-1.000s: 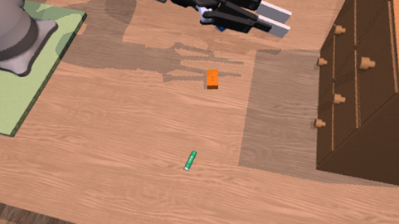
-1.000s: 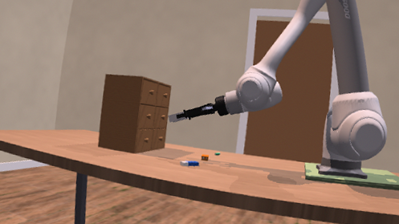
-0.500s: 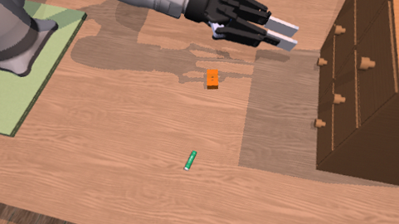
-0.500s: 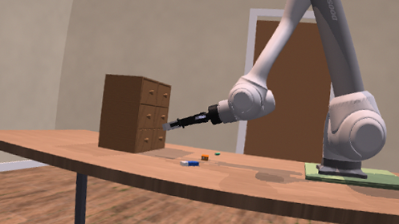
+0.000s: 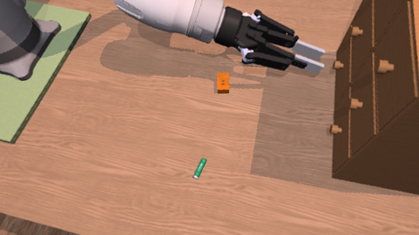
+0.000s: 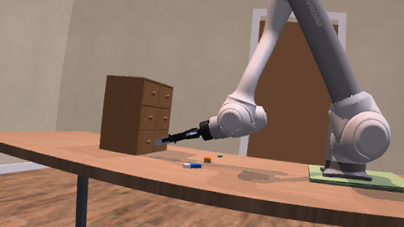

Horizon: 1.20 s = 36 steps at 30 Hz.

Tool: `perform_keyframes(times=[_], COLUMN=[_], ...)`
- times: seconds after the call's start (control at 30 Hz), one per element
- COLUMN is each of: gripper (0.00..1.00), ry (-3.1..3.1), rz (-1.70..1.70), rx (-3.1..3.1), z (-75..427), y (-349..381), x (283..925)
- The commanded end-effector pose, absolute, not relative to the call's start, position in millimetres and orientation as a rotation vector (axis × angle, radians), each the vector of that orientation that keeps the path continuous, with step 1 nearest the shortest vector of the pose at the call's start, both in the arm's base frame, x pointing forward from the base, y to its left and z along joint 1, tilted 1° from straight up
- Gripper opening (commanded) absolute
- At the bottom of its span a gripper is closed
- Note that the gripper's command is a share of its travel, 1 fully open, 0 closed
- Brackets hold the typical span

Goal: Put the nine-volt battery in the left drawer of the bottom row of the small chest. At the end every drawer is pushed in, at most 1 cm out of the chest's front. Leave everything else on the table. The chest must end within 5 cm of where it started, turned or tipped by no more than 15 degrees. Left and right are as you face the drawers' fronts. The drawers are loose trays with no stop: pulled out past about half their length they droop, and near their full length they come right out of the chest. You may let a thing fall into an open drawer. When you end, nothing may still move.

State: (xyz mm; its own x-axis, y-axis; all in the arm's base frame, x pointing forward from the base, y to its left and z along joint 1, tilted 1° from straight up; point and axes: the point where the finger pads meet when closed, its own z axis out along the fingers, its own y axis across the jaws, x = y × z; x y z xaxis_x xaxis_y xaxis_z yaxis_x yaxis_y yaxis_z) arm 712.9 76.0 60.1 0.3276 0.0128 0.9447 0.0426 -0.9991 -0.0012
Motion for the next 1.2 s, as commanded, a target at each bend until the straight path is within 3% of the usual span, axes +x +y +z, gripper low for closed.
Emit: perform_keyframes(times=[0.0, 1.17], gripper=[0.2, 0.2], ry=[-0.053, -0.053], rz=[-1.806, -1.806], rx=[-2.538, -2.538], z=[55.0, 53.8], y=[76.2, 76.4], x=[716.6, 720.1])
